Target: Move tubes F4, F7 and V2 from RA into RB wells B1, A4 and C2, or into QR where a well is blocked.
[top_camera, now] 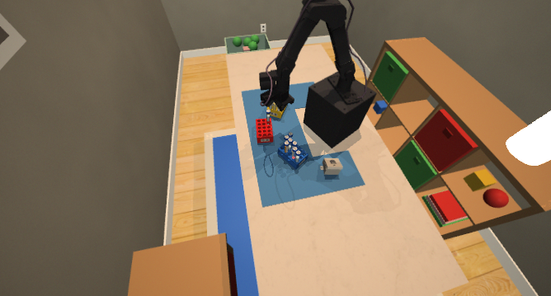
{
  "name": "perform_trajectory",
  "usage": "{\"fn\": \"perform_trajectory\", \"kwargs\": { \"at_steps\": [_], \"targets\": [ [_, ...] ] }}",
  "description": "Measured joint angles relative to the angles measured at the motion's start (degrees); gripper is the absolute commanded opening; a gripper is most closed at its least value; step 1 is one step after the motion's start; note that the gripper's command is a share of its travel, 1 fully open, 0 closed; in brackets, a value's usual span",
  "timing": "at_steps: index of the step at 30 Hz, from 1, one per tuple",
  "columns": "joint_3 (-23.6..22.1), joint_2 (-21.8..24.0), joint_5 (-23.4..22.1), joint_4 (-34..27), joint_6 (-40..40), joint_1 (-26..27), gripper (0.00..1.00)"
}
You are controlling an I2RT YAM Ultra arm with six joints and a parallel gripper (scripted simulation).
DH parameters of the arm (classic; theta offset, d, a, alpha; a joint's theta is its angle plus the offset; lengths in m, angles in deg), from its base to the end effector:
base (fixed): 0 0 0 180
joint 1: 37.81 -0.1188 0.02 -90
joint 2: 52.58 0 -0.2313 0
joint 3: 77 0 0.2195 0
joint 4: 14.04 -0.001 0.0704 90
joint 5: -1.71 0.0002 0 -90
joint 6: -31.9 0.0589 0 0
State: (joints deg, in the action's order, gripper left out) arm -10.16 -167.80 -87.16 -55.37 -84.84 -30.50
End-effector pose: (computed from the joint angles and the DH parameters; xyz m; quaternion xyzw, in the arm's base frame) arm 0.2626 -0.0339 0.0347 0.1687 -0.9856 0.0102 0.0005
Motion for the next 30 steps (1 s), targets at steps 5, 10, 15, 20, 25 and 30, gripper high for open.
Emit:
{"fn": "perform_trajectory", "kwargs": {
  "at_steps": [5,10,15,20,25,30],
  "targets": [
    [0.0,0.0,0.0,0.0,-8.6,0.0,0.00],
    [0.0,0.0,0.0,0.0,-17.8,0.0,0.00],
    [0.0,0.0,0.0,0.0,-25.3,0.0,0.00],
    [0.0,0.0,0.0,0.0,-33.6,0.0,0.00],
    [0.0,0.0,0.1,0.0,-42.7,0.0,0.00],
    [0.0,0.0,0.1,0.0,-48.7,0.0,0.00]
  ]
}}
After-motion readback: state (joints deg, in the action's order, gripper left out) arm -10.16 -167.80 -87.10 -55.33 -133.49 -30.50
